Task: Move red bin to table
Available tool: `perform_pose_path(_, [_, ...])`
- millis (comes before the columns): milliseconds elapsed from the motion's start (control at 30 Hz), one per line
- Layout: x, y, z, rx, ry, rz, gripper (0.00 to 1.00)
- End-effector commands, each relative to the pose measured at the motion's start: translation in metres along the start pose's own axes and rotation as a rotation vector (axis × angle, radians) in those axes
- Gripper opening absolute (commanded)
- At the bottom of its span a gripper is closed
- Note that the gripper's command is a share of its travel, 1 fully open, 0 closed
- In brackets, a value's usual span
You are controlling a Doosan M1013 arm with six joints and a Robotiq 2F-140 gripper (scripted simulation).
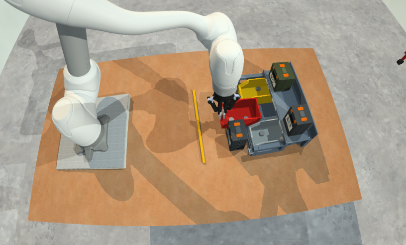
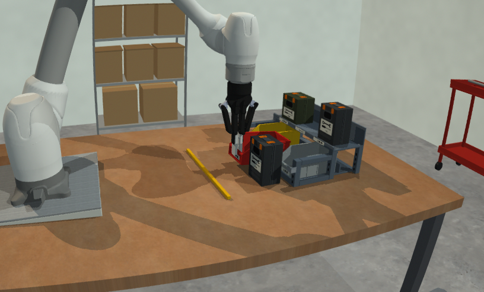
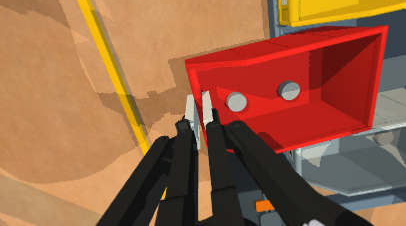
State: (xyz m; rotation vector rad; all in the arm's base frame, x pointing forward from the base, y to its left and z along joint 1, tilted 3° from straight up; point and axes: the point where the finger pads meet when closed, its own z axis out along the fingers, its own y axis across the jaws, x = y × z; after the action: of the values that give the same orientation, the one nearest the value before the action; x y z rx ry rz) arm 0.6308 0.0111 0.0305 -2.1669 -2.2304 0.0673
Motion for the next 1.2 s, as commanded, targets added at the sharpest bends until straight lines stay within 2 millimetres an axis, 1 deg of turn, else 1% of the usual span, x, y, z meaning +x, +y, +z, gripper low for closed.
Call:
perform_pose_path(0, [0.000,0.000,0.000,-0.001,0.000,0.000,0.00])
perform_pose_path(167, [0.000,-0.030,0.000,-0.001,0.000,0.000,0.00])
perform_pose_path(567, [0.000,-0.030,0.000,-0.001,0.000,0.000,0.00])
perform_pose_path(733, [0.000,-0.075,-0.001,-0.001,0.000,0.000,0.00])
perform_pose_path(1167, [0.000,-0.074,-0.001,0.000,0.000,0.000,0.00])
